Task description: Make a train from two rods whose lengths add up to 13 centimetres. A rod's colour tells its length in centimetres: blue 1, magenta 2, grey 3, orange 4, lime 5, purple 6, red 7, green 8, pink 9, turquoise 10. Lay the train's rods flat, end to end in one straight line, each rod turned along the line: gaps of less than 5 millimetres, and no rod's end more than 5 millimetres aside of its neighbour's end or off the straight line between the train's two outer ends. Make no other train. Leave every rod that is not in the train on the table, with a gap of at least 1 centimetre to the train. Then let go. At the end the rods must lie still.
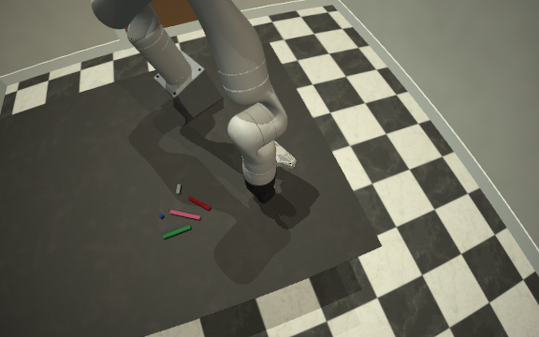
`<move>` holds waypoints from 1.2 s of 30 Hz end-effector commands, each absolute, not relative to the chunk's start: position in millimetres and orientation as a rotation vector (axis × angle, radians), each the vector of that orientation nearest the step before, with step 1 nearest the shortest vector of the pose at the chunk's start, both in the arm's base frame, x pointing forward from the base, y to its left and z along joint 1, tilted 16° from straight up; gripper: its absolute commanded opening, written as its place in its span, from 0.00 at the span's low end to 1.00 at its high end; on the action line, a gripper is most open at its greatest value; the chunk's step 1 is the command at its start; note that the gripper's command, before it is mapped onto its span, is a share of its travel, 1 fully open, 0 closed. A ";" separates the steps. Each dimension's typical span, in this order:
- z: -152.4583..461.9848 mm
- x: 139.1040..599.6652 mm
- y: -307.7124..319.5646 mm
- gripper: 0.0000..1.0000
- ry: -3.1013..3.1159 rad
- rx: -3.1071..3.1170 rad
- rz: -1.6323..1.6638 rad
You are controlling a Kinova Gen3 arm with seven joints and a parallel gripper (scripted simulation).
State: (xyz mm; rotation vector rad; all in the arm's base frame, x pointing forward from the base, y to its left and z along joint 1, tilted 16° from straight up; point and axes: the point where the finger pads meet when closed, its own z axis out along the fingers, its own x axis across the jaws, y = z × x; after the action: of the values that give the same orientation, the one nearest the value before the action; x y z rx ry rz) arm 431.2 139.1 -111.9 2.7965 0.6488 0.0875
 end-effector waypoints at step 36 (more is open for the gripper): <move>-25.6 421.4 162.0 1.00 0.650 2.798 0.093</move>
State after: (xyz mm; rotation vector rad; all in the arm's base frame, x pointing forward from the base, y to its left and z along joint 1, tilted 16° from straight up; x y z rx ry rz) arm 421.0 161.3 -26.4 2.7968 0.6494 0.0899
